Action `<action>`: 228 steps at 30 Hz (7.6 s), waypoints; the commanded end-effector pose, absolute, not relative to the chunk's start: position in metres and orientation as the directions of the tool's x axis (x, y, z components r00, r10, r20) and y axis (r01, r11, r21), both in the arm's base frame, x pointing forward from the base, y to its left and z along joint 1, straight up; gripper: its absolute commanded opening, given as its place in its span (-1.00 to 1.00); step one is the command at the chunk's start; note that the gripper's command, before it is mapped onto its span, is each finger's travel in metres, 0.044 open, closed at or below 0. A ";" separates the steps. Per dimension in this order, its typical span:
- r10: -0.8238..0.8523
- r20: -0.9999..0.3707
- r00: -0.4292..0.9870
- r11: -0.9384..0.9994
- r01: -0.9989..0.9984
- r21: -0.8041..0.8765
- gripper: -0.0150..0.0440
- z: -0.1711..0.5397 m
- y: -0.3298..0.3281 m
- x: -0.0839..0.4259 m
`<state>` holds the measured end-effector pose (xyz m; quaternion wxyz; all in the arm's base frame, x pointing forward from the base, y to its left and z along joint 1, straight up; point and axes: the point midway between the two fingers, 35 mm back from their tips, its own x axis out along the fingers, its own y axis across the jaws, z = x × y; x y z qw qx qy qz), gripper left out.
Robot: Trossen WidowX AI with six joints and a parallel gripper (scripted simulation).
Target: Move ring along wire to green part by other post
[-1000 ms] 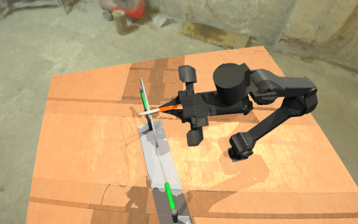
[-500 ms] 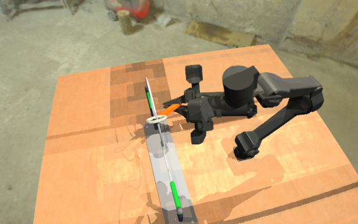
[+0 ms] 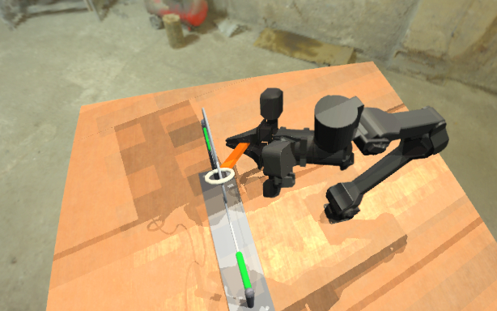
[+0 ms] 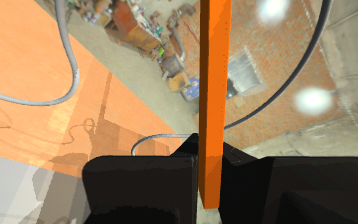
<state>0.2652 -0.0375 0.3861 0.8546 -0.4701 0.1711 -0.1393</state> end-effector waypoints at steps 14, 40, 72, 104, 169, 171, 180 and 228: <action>-0.429 -0.052 0.902 0.318 0.097 -0.943 -1.00 0.391 -0.041 0.264; -0.423 0.113 0.899 -0.003 0.123 -0.992 -1.00 0.400 -0.043 0.264; -0.345 0.300 0.889 -0.393 0.153 -0.907 -1.00 0.412 -0.042 0.264; -0.238 0.416 0.877 -0.655 0.171 -0.736 -1.00 0.414 -0.042 0.264; -0.413 -0.170 0.895 0.524 0.080 -0.848 -1.00 0.229 -0.057 0.268; -0.403 -0.194 0.894 0.566 0.077 -0.821 -1.00 0.223 -0.052 0.267; -0.345 -0.294 0.891 0.735 0.062 -0.675 -1.00 0.200 -0.029 0.266; -0.059 -0.487 0.872 0.998 0.033 -0.062 -1.00 0.166 0.084 0.257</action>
